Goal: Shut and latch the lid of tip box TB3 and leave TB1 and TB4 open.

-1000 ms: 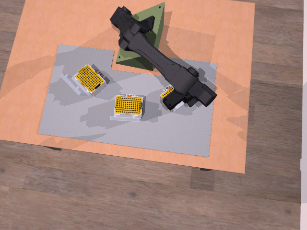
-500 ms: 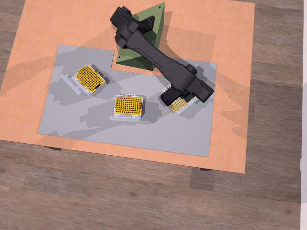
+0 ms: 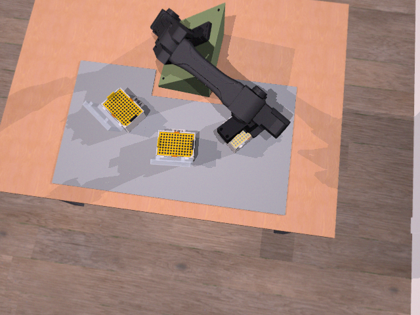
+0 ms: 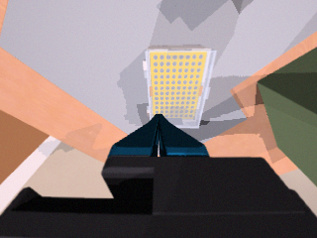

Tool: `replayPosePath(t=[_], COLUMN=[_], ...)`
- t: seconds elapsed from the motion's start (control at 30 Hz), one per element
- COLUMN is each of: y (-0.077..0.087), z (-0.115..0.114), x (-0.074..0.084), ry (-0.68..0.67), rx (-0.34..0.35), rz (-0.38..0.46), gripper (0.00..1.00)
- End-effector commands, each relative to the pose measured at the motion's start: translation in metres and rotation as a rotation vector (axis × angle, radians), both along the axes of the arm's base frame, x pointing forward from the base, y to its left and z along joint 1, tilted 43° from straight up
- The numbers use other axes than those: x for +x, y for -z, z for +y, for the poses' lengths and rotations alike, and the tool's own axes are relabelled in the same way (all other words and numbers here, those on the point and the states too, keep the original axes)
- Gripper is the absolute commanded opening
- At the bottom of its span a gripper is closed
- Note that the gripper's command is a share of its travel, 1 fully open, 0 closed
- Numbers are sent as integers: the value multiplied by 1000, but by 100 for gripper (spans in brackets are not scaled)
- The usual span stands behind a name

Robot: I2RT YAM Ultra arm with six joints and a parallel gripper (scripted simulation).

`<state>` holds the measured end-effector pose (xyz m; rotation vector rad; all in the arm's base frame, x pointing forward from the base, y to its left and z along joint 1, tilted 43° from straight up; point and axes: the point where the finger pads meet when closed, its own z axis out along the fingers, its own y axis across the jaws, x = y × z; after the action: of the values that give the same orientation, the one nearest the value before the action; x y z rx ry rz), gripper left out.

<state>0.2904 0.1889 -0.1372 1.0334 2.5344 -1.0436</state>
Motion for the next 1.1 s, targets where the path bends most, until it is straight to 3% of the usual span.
replayPosePath(t=[0.0,0.4,1.07], y=[-3,-3,-29], z=[5,5,29], x=[1,1,2], ry=[-9,-9,-9], rx=[8,8,8], rz=[-9,-9,-9], gripper=[0,0,0])
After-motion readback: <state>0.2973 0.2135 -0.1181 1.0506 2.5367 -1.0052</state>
